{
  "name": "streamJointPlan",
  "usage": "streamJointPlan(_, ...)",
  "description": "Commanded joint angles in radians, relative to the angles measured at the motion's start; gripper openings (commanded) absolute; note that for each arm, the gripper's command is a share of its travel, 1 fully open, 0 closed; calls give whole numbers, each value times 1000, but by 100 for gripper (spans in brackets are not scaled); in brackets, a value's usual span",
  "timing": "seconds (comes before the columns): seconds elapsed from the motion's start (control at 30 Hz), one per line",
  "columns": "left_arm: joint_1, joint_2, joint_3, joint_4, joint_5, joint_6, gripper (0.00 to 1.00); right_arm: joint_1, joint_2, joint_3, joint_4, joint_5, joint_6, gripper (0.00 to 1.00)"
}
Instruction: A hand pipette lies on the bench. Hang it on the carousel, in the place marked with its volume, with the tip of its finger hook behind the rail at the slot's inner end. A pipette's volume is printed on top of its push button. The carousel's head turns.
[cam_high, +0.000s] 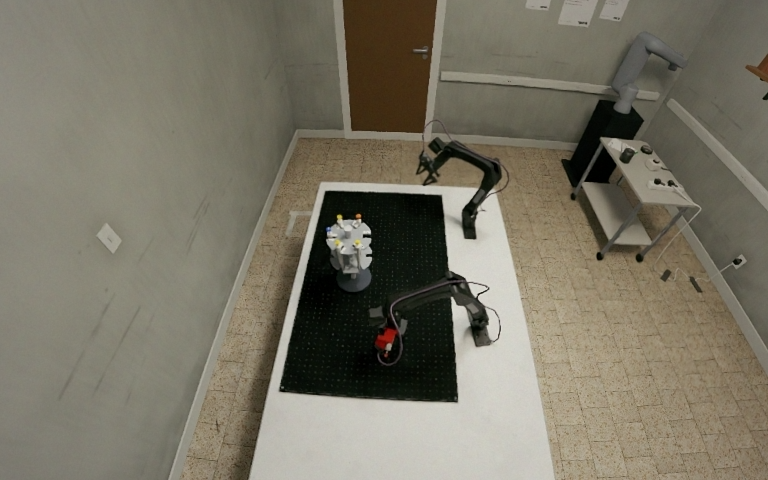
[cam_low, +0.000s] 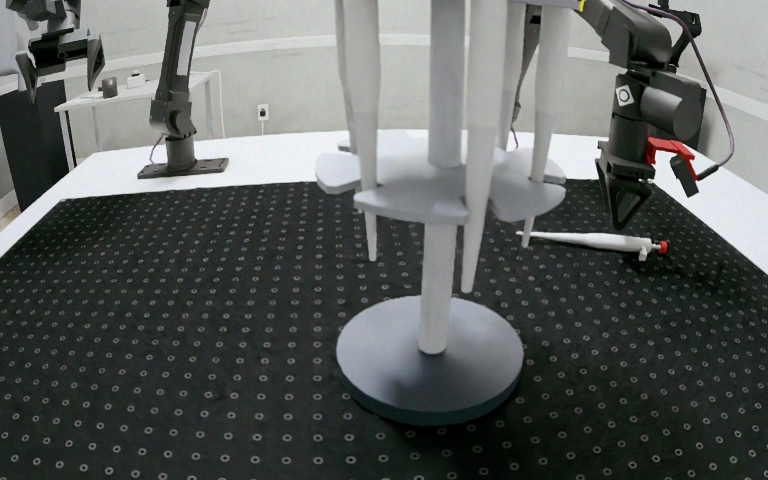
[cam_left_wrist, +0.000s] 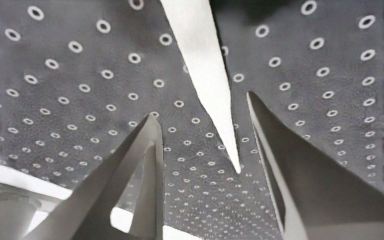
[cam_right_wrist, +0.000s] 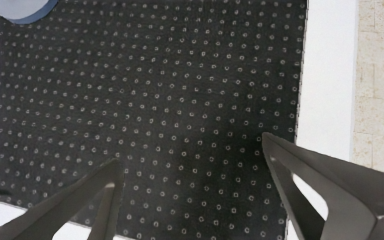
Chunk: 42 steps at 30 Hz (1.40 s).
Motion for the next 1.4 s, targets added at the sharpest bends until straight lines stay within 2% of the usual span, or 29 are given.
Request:
streamJointPlan(0.0, -5, -23, 20, 34, -13, -12, 54, -9, 6, 20, 8, -16, -6, 100)
streamJointPlan(0.73, -1, -9, 6, 22, -5, -4, 54, -9, 6, 20, 8, -16, -6, 100)
streamJointPlan(0.83, 1, 15, 43, 2, -14, -8, 54, -9, 6, 20, 8, -16, -6, 100)
streamJointPlan(1.37, 1, -5, 44, 14, -14, -9, 54, -9, 6, 20, 8, -16, -6, 100)
